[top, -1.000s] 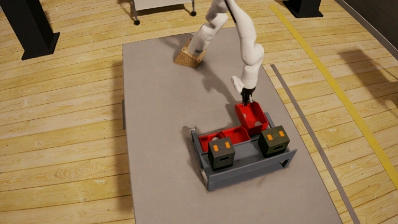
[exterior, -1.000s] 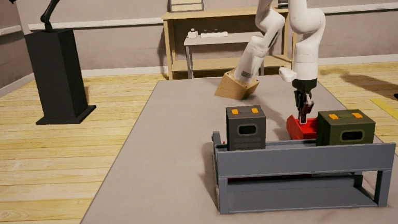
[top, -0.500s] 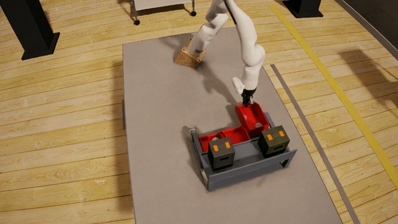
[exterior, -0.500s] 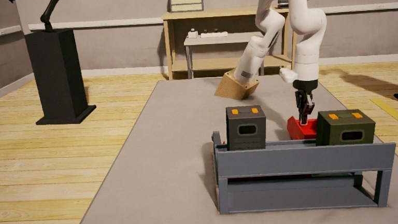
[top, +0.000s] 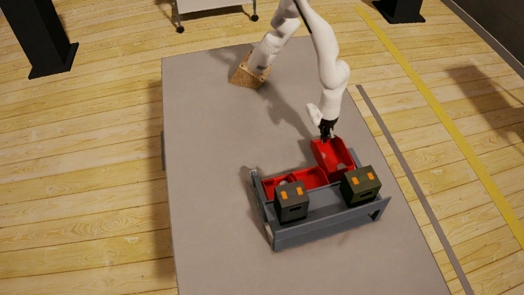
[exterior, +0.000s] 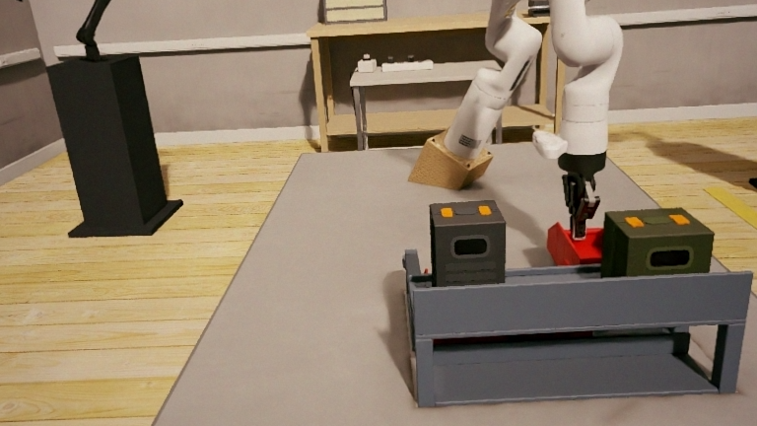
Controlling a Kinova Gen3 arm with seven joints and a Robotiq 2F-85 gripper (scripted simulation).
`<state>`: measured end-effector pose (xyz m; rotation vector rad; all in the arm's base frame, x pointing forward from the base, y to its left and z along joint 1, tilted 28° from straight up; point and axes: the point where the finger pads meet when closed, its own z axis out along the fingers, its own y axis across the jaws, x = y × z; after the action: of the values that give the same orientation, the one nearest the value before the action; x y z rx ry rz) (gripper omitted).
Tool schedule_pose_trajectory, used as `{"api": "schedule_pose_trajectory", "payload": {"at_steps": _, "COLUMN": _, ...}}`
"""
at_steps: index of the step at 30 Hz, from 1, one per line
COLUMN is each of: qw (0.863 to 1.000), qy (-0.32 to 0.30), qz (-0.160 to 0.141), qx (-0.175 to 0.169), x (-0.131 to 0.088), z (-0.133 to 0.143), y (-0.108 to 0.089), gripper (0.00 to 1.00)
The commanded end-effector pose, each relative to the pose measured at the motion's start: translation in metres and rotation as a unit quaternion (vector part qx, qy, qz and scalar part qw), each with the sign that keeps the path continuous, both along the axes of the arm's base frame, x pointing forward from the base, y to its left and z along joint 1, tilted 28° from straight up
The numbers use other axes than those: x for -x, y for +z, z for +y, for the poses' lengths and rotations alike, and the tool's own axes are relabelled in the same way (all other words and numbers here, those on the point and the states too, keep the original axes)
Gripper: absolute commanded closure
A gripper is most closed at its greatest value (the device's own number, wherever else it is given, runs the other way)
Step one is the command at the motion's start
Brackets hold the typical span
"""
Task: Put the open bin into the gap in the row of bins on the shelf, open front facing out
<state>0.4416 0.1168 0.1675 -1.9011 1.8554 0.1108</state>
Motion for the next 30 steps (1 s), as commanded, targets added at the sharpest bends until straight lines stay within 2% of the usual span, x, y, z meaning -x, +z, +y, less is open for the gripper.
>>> {"api": "schedule_pose_trajectory", "payload": {"at_steps": 1, "qw": 1.000, "qy": -0.001, "qz": -0.002, "qx": 0.000, "x": -0.006, "z": -0.001, "y": 0.002, "gripper": 0.90}}
{"api": "schedule_pose_trajectory", "payload": {"at_steps": 30, "qw": 1.000, "qy": -0.001, "qz": -0.001, "qx": 0.000, "x": -0.016, "z": -0.001, "y": 0.005, "gripper": 0.90}}
